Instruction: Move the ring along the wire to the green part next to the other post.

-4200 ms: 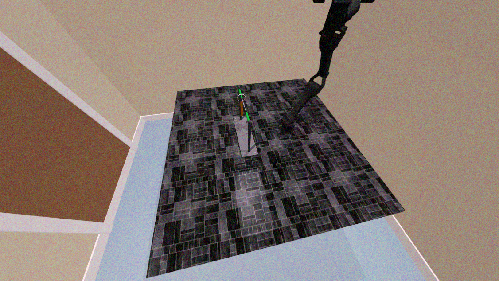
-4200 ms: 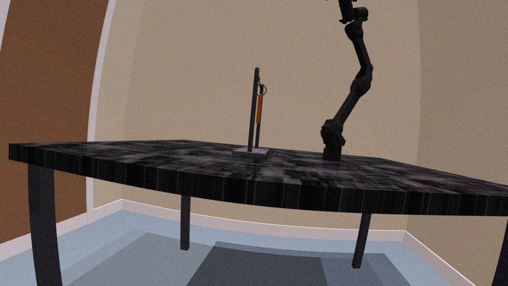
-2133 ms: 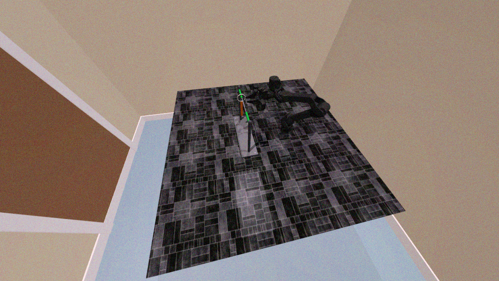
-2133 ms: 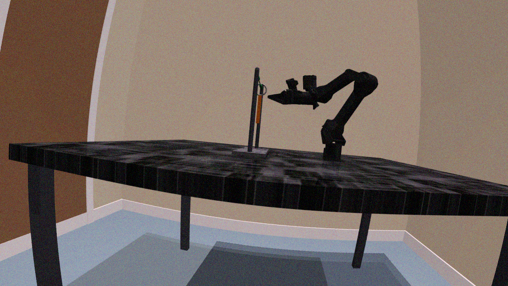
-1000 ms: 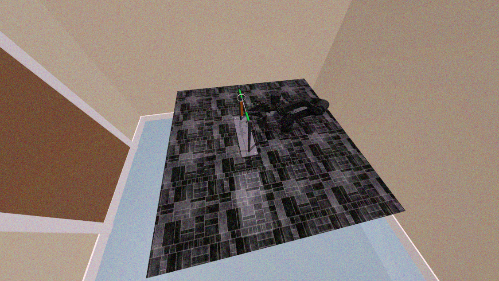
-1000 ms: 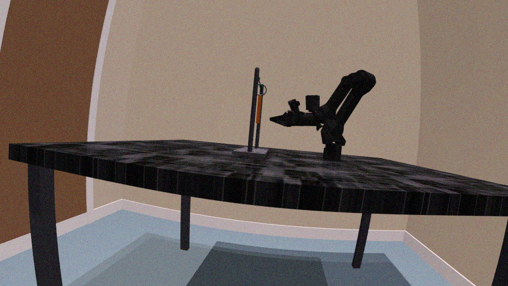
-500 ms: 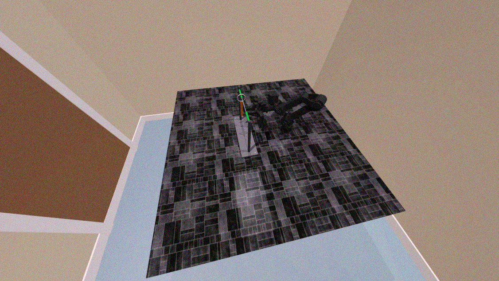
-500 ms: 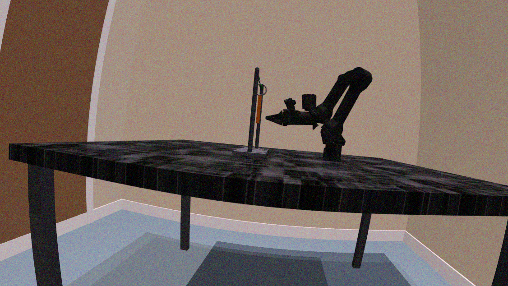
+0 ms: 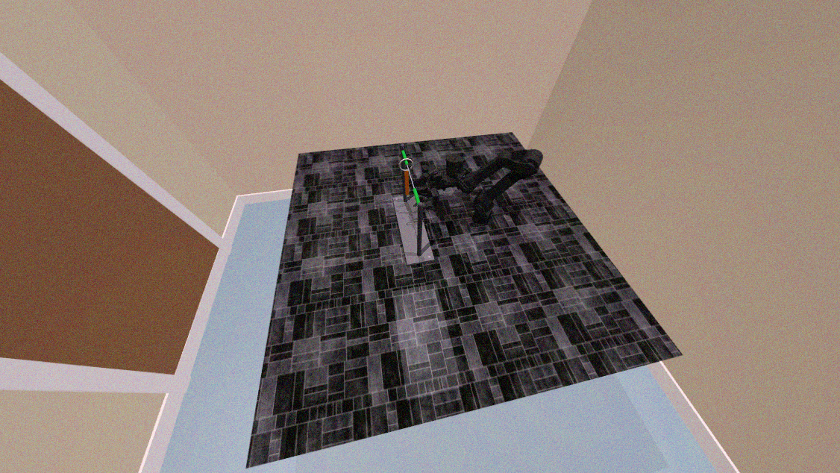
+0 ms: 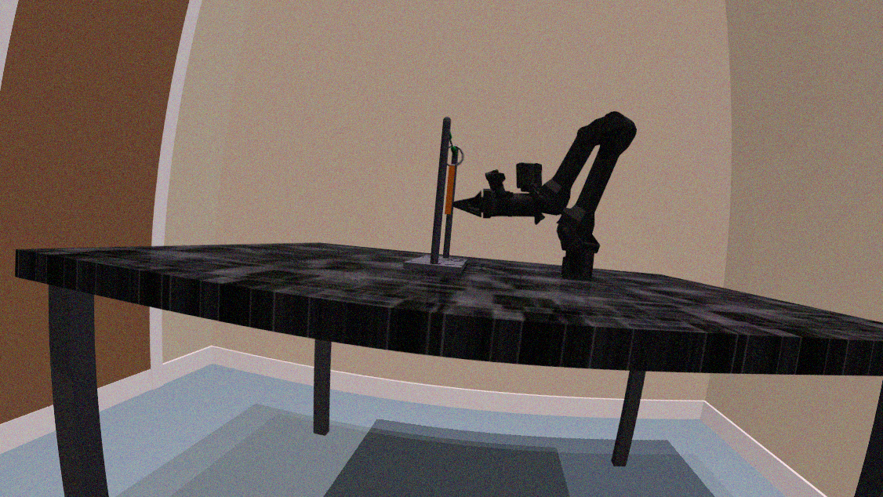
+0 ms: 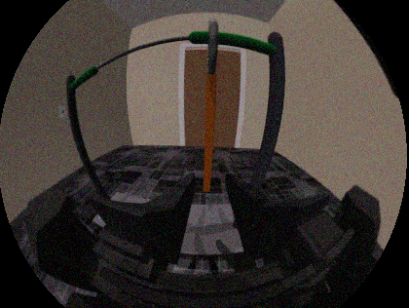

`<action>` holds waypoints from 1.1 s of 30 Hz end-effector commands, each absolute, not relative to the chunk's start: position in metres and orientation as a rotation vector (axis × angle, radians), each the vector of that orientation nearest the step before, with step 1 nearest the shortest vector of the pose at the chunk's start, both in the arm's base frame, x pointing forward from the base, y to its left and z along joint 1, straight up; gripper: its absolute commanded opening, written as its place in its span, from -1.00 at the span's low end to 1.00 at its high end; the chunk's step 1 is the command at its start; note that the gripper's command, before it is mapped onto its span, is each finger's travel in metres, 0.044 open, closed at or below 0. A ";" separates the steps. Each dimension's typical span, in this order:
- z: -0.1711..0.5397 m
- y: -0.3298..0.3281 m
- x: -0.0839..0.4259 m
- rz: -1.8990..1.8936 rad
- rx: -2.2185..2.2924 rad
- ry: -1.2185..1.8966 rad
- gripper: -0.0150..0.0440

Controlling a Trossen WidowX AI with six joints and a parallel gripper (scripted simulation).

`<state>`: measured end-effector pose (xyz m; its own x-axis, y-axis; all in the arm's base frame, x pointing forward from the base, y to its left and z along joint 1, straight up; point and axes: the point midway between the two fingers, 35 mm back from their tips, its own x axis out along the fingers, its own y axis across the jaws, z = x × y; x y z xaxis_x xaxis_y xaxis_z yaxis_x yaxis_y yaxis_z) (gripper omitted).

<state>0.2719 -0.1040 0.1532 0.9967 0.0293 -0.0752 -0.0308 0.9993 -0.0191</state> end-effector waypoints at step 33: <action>0.145 -0.100 0.311 0.025 -0.010 0.074 0.05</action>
